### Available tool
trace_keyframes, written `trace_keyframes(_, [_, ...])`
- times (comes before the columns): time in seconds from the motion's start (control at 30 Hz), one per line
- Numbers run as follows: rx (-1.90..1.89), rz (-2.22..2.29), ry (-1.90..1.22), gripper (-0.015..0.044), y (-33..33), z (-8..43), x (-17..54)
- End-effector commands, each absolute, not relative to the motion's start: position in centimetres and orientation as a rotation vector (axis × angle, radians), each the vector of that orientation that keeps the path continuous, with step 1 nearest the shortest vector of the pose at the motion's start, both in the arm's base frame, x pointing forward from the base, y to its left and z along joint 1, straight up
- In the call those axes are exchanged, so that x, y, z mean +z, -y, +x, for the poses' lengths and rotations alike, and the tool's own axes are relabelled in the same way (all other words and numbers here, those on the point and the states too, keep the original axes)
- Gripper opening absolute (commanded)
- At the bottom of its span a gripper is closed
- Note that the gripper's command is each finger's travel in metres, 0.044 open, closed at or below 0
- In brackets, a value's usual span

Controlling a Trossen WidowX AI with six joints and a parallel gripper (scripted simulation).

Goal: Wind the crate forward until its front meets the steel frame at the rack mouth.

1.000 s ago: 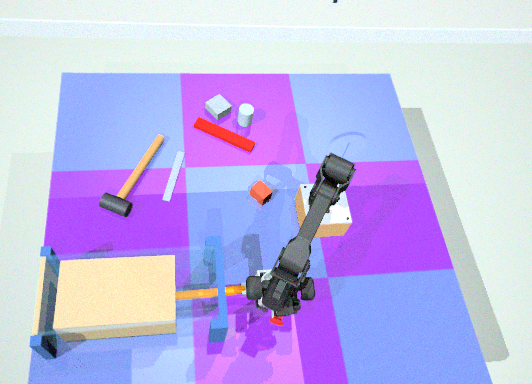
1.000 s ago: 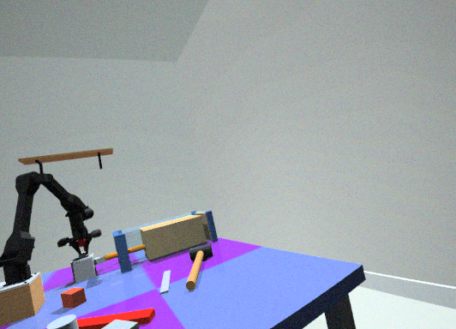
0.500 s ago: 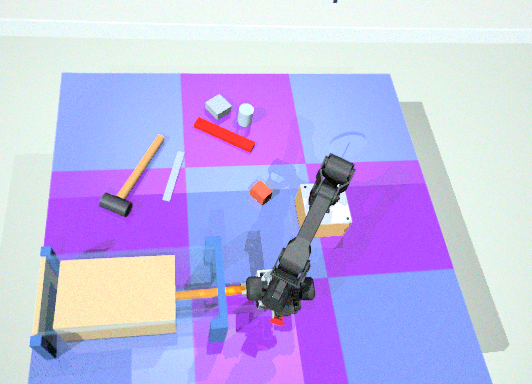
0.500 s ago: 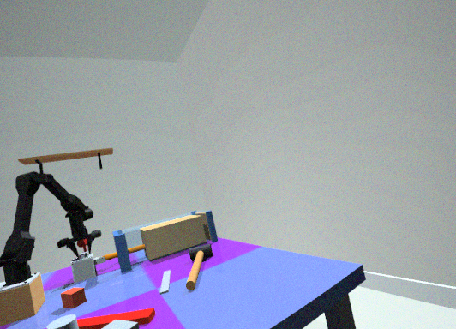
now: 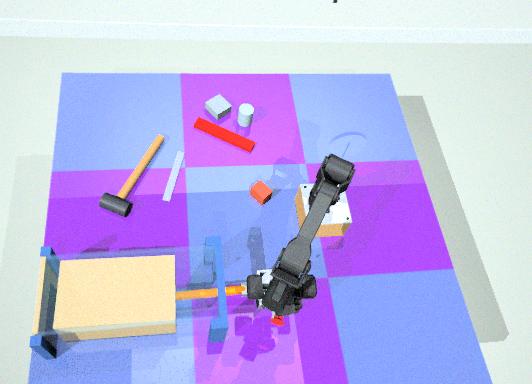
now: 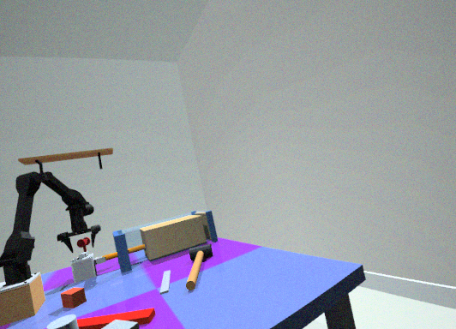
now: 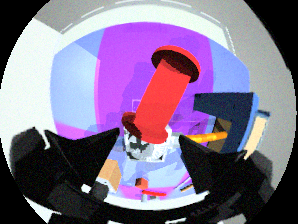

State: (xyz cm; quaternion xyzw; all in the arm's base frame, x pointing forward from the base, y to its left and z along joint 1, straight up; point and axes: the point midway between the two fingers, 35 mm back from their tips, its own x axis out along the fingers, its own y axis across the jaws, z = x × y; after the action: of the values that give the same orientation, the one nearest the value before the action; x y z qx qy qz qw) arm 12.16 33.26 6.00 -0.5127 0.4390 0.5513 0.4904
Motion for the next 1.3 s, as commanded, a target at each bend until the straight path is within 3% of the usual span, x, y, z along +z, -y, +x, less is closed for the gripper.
trace_keyframes(0.0, [1.329, -1.255, -1.07, 0.044, -33.7, 12.4, 10.5])
trace_keyframes(0.17, [1.318, -1.284, -1.108, 0.044, -32.8, 12.1, 16.0])
trace_keyframes(0.37, [1.327, -1.274, -1.09, 0.044, -33.0, 12.1, 16.0])
trace_keyframes(0.93, [1.327, -1.274, -1.09, 0.0, -33.0, 12.1, 16.0])
trace_keyframes(1.27, [1.324, -1.28, -1.097, 0.0, -32.9, 12.1, 16.0])
